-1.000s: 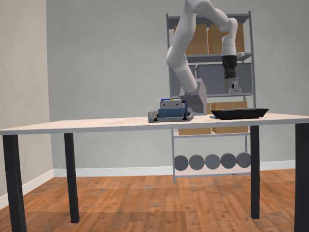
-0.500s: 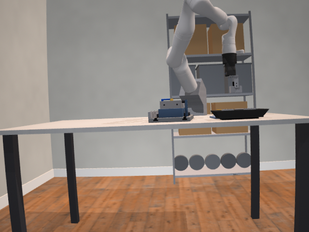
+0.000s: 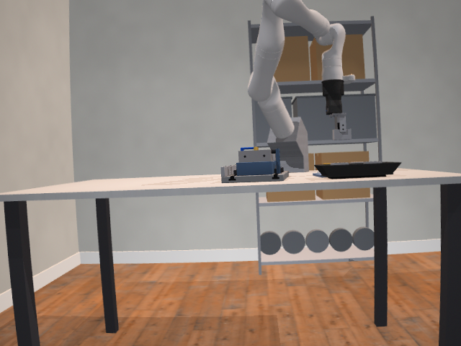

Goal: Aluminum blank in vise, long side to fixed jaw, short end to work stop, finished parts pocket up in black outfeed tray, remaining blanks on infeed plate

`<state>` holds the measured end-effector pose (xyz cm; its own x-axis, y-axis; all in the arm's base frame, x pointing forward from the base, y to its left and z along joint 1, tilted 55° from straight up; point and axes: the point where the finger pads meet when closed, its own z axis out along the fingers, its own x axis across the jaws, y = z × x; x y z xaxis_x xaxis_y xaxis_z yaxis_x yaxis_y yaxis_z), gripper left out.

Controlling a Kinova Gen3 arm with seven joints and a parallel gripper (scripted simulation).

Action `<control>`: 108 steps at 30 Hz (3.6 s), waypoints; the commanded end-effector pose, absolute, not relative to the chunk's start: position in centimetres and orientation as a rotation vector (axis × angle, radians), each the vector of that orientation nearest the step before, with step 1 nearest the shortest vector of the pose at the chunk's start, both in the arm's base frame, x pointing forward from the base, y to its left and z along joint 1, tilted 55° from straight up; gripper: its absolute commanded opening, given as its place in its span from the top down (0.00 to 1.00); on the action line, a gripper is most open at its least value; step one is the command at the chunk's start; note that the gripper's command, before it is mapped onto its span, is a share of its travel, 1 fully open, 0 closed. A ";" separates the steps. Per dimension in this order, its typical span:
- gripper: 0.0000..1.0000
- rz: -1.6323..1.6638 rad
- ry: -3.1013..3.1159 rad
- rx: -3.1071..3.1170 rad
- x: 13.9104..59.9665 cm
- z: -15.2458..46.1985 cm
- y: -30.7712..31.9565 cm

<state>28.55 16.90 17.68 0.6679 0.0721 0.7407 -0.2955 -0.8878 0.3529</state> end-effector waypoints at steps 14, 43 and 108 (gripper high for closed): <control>1.00 1.135 -0.237 2.455 28.7 24.3 9.3; 1.00 1.153 -0.304 2.458 28.7 31.7 -0.4; 1.00 1.175 -0.369 2.468 28.6 39.1 -10.1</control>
<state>28.58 -10.16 39.03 0.6165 -0.0713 0.7841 -0.3897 -0.8930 0.2251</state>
